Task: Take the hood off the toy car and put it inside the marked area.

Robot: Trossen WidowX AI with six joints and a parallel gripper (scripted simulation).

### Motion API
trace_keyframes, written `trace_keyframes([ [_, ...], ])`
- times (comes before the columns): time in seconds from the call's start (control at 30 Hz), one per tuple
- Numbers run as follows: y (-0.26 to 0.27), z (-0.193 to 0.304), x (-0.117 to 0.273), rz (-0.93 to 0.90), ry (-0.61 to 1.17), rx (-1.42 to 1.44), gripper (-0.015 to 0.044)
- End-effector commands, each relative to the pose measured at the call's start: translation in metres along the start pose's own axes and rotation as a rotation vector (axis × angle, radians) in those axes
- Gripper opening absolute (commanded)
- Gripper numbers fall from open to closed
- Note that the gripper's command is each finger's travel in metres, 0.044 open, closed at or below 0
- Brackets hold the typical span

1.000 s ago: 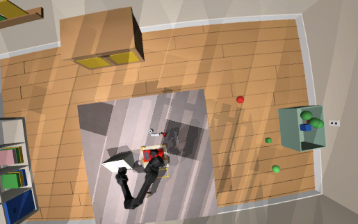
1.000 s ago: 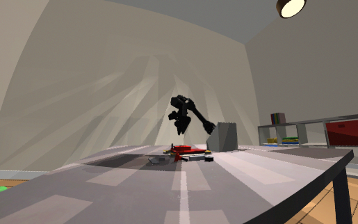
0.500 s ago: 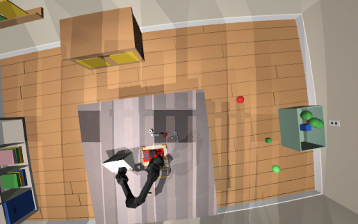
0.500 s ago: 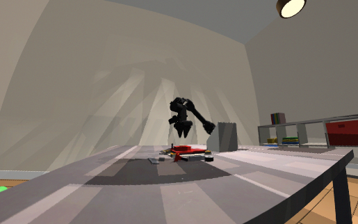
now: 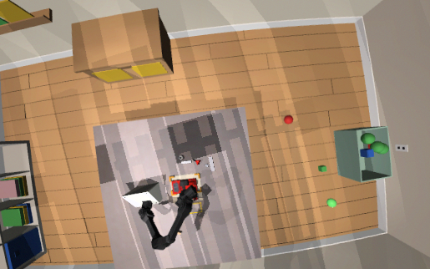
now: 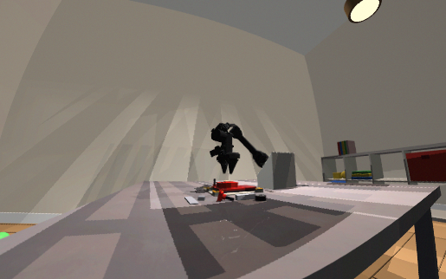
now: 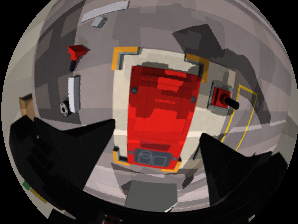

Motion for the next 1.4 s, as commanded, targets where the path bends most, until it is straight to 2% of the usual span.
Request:
trace_keyframes([
  [0.0, 0.0, 0.0, -0.003, 0.001, -0.001, 0.003, 0.044],
  [1.37, -0.001, -0.001, -0.033, 0.002, -0.002, 0.003, 0.044],
])
Point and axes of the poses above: the point midway between the two fingers, 35 mm back from their tips, its own x axis back along the fingers, its own y axis across the jaws, z = x × y, the point moved 2 cm from there along x, back along the fingers, and after that the axes turned 14 degrees about -x, right-handed, at the moved point
